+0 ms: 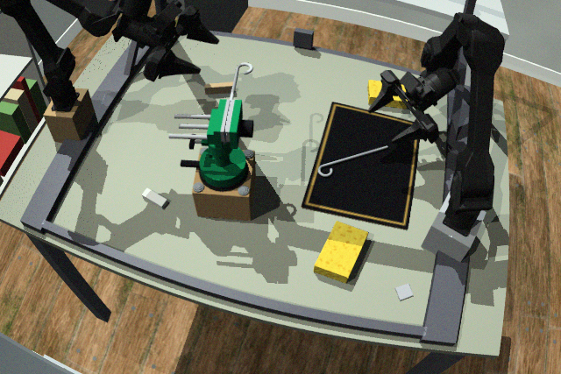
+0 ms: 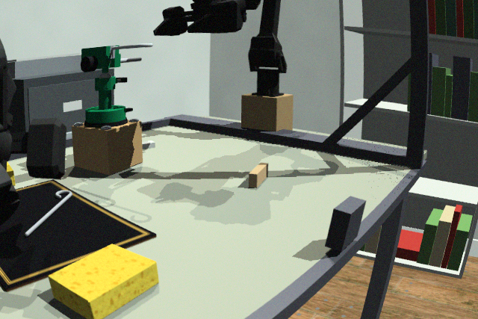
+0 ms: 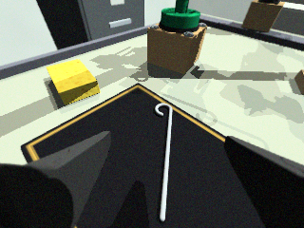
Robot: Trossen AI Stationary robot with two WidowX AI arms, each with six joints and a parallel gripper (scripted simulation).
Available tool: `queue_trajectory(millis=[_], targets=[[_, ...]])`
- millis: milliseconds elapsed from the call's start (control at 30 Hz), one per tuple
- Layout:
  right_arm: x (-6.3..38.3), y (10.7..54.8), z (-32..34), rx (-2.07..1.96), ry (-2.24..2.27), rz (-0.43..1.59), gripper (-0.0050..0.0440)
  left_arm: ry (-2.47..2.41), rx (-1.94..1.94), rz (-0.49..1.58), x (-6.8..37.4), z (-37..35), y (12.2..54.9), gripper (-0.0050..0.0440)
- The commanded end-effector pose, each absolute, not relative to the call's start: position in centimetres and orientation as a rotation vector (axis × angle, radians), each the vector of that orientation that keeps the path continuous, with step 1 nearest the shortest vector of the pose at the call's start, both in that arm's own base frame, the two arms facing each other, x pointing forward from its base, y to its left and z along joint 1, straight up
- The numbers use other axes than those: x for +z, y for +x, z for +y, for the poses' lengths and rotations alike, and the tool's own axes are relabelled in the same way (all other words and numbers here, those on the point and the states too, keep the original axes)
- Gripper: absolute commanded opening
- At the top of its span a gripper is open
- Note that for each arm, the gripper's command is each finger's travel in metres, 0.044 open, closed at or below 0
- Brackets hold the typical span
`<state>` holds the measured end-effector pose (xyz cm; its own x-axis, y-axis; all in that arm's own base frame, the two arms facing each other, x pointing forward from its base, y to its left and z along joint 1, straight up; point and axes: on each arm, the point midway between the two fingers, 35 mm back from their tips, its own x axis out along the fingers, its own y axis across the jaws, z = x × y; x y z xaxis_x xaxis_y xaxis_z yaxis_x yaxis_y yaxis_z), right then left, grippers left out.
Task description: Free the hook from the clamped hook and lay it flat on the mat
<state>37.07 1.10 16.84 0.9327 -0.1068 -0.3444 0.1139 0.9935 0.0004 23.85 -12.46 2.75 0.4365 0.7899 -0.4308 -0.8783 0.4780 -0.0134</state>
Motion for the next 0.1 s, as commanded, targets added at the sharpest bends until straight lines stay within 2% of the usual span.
queue_trajectory(millis=[0, 67], targets=[[17.73, 37.2, 1.13, -0.11, 0.022, 0.327, 0.044, -0.254, 1.056, 0.384, 4.81, -13.3, 23.08, 0.044], [17.73, 37.2, 1.13, -0.11, 0.022, 0.327, 0.044, -0.254, 1.056, 0.384, 4.81, -13.3, 23.08, 0.044]])
